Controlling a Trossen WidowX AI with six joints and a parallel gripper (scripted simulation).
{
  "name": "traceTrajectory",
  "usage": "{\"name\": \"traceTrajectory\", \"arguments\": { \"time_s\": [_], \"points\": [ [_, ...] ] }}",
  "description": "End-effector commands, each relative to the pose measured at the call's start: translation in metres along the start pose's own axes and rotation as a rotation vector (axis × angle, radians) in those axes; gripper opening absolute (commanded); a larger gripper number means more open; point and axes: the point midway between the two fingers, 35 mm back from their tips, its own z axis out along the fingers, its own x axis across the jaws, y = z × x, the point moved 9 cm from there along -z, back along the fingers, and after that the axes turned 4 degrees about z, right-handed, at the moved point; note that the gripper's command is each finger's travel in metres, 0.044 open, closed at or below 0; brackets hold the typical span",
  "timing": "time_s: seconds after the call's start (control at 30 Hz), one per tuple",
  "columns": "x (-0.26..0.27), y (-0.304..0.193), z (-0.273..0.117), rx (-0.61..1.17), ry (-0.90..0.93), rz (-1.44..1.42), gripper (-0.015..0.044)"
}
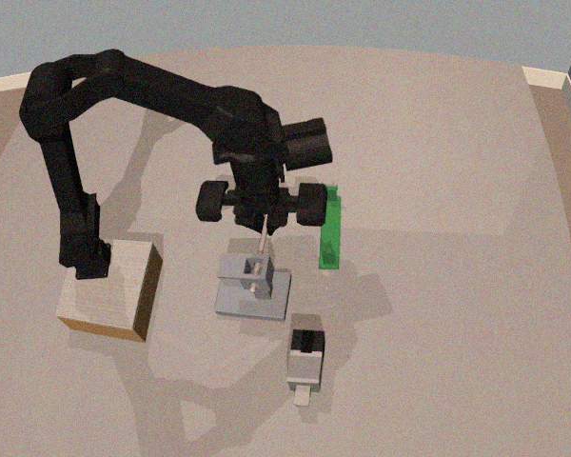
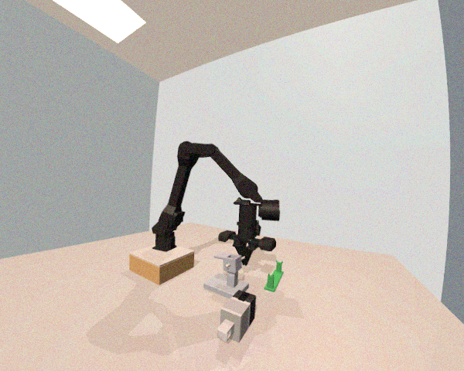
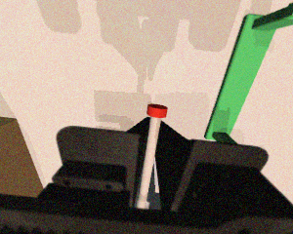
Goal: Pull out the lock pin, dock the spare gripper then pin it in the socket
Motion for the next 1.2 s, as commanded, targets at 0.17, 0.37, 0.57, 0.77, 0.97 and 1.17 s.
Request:
{"name": "traceTrajectory", "arguments": {
  "time_s": [0.17,0.37,0.57,0.77,0.97,1.17],
  "points": [
    [0.0,-0.001,0.0,-0.016,0.004,0.004,0.0],
    [-0.001,-0.003,-0.005,-0.089,0.005,0.013,0.0],
    [-0.002,0.0,-0.007,-0.115,0.007,0.02,0.0],
    [-0.002,0.003,-0.008,-0.119,0.008,0.021,0.0],
    [-0.003,0.008,-0.01,-0.121,0.009,0.022,0.0],
    [-0.004,0.011,-0.011,-0.12,0.013,0.023,0.0]
  ]
}}
